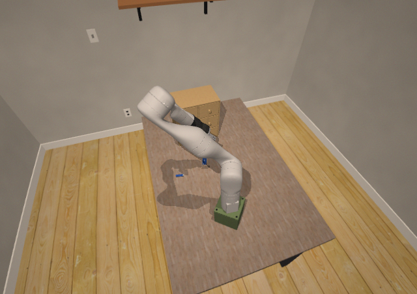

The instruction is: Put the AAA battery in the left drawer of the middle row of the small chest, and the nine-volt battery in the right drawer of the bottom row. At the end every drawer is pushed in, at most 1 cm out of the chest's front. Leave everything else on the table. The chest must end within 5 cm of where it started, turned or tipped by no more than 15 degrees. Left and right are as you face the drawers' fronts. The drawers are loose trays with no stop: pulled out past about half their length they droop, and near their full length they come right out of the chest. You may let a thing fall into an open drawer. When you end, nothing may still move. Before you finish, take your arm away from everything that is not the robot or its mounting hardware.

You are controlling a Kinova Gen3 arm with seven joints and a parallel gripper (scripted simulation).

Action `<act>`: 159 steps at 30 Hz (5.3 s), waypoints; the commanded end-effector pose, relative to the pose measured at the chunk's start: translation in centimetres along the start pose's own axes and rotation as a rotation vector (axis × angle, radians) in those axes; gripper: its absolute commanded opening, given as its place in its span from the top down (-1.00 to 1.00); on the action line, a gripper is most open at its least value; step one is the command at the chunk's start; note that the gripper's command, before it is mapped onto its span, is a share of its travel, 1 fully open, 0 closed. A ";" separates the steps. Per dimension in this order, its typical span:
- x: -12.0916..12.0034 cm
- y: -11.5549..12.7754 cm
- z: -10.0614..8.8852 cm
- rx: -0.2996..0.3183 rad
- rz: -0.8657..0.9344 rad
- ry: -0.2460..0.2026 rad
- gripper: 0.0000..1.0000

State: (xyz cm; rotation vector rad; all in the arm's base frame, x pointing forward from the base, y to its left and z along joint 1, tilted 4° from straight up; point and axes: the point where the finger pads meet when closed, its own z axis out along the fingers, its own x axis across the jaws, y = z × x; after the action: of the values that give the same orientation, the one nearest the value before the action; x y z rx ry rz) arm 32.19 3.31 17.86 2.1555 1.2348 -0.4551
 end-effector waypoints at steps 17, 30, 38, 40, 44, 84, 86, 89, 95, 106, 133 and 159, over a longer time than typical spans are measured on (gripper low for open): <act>-0.4 -0.3 -0.9 0.091 0.124 0.062 -1.00; -0.7 -0.5 -2.0 0.175 0.238 0.116 -1.00; -0.8 -0.6 -2.6 0.214 0.292 0.142 -1.00; -0.8 -0.6 -2.6 0.214 0.292 0.142 -1.00; -0.8 -0.6 -2.6 0.214 0.292 0.142 -1.00; -1.5 -0.2 -5.8 0.385 0.528 0.258 -1.00; -1.5 -0.2 -5.8 0.385 0.528 0.258 -1.00; -1.6 0.0 -6.5 0.413 0.568 0.278 -1.00; -1.6 0.0 -6.5 0.413 0.568 0.278 -1.00; -2.0 0.3 -7.7 0.465 0.640 0.316 -1.00; -2.4 0.8 -9.4 0.530 0.729 0.366 -1.00; -2.9 1.3 -10.7 0.579 0.796 0.404 -1.00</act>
State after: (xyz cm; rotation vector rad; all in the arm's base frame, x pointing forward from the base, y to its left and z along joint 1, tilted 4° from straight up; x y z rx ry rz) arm 31.76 7.77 27.61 3.0823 0.3377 -0.0315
